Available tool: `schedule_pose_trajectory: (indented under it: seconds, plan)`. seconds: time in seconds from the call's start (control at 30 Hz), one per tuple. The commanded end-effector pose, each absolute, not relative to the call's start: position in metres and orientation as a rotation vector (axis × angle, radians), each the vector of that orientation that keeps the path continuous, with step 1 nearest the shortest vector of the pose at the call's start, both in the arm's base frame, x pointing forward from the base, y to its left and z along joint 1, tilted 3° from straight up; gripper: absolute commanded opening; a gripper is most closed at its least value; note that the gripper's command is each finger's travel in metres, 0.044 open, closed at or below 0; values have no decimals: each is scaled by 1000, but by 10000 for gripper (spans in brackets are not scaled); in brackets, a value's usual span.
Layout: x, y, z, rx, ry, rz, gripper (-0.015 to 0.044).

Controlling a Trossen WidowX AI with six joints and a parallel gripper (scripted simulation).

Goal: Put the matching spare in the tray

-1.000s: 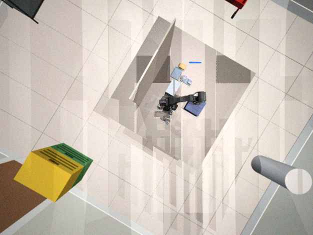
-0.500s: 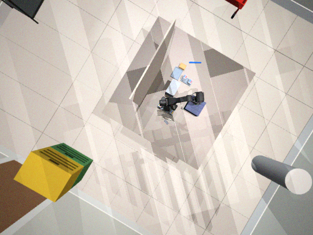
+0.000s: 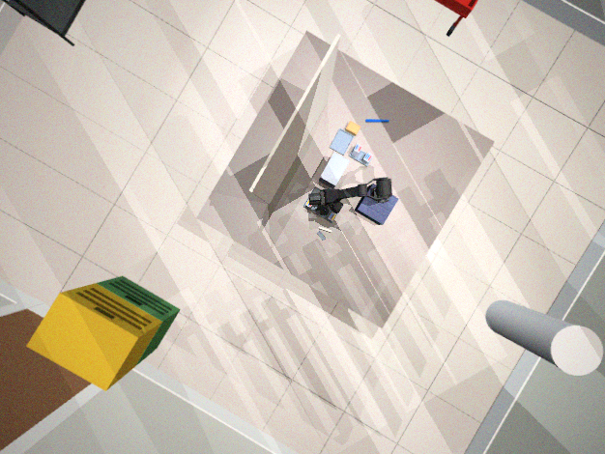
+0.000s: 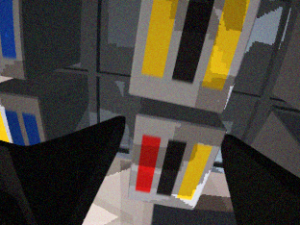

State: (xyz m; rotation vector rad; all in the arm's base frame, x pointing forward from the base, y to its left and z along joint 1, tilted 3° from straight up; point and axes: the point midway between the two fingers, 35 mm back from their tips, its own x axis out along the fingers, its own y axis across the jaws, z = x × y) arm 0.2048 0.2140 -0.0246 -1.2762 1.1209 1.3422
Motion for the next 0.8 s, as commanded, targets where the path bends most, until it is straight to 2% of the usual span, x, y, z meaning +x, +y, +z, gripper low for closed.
schedule_pose_trajectory:
  seconds: [0.0, 0.1, 0.27, 0.53, 0.67, 0.77]
  plan:
    - [203, 213, -26, -1270, 1127, 1342, 300]
    - [203, 213, -26, -1270, 1127, 1342, 300]
    - [204, 214, -25, -1276, 1123, 1343, 169]
    - [204, 214, -25, -1276, 1123, 1343, 115]
    - [204, 214, -25, -1276, 1123, 1343, 10]
    - [204, 214, -25, -1276, 1123, 1343, 0]
